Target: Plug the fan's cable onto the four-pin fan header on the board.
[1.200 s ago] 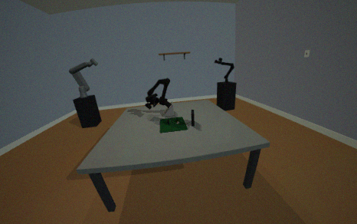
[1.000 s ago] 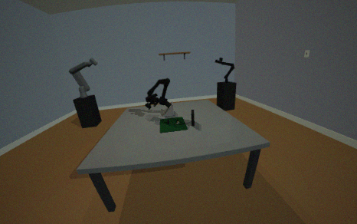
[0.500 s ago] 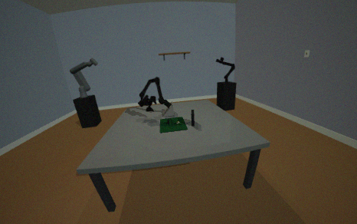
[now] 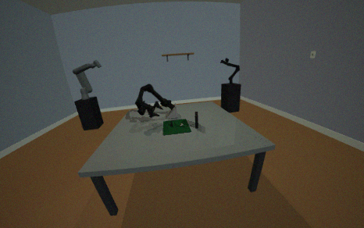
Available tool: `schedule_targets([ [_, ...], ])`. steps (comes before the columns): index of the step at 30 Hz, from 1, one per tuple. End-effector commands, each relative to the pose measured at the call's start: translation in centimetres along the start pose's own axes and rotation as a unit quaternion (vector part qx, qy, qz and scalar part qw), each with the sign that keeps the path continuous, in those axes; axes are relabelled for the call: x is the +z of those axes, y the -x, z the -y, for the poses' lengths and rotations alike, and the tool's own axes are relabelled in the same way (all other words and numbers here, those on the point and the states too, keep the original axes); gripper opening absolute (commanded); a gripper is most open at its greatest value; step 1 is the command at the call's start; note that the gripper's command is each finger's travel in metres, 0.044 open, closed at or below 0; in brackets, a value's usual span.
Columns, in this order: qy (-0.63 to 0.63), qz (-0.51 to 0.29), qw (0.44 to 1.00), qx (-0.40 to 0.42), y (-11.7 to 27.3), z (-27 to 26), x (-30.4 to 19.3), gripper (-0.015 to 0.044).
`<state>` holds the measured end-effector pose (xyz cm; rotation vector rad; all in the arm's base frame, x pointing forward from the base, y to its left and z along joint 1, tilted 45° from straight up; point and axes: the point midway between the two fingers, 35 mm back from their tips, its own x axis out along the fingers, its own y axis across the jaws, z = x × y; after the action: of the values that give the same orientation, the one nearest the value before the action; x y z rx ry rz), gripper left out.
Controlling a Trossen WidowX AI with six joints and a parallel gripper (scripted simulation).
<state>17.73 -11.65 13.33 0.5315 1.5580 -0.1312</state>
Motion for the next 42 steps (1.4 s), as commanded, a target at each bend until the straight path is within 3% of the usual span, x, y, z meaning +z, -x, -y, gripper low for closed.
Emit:
schedule_targets([
  [1,0.000,-0.078,0.993,-0.093,-1.4,-1.3,2.7,0.0440],
  [8,0.022,-0.123,0.954,-0.272,-4.2,-5.6,6.9,0.0440],
  [16,0.062,-0.031,0.877,-0.475,-8.5,-13.1,11.1,0.0440],
  [26,0.063,-0.027,0.875,-0.479,-8.7,-13.2,11.3,0.0440],
  [32,0.066,-0.028,0.866,-0.495,-11.7,-8.6,12.7,0.0440],
  [42,0.066,-0.028,0.866,-0.496,-12.1,-7.9,12.9,0.0440],
])
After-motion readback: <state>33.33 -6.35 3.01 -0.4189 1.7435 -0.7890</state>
